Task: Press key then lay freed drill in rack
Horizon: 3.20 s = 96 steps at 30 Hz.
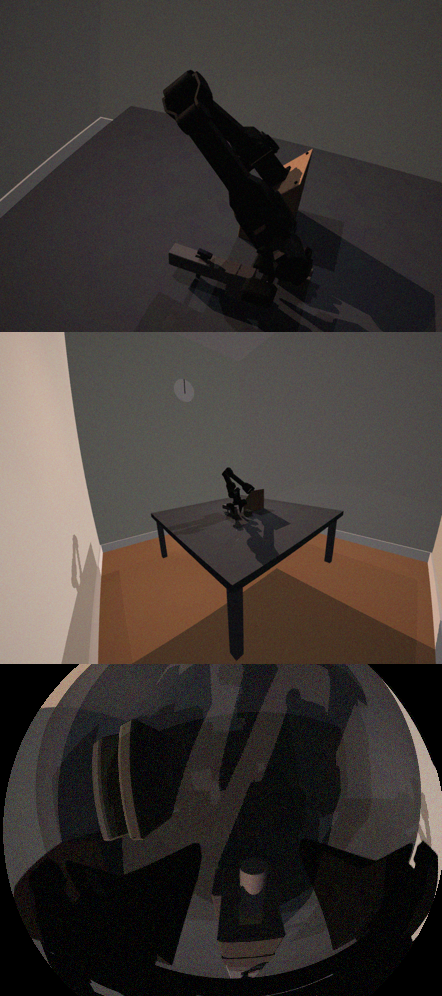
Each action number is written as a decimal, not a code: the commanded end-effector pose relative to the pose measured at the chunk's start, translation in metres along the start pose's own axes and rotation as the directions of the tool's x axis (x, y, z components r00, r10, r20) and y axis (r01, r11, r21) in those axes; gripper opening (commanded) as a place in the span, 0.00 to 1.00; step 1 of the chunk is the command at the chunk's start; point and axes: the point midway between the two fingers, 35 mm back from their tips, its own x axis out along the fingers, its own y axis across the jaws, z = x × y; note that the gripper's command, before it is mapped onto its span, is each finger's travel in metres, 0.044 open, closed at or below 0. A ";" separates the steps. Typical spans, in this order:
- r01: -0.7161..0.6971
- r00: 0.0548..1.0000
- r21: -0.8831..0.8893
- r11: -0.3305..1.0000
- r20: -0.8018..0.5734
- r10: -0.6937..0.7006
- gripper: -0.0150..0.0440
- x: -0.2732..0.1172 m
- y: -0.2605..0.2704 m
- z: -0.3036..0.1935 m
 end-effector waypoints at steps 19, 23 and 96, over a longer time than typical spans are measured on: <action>-0.001 1.000 -0.003 1.000 -0.002 0.001 0.25 0.000 0.001 0.002; -0.003 1.000 -0.009 1.000 -0.006 0.003 0.25 -0.001 0.001 0.006; -0.003 1.000 -0.008 1.000 -0.005 0.003 1.00 0.002 -0.002 0.026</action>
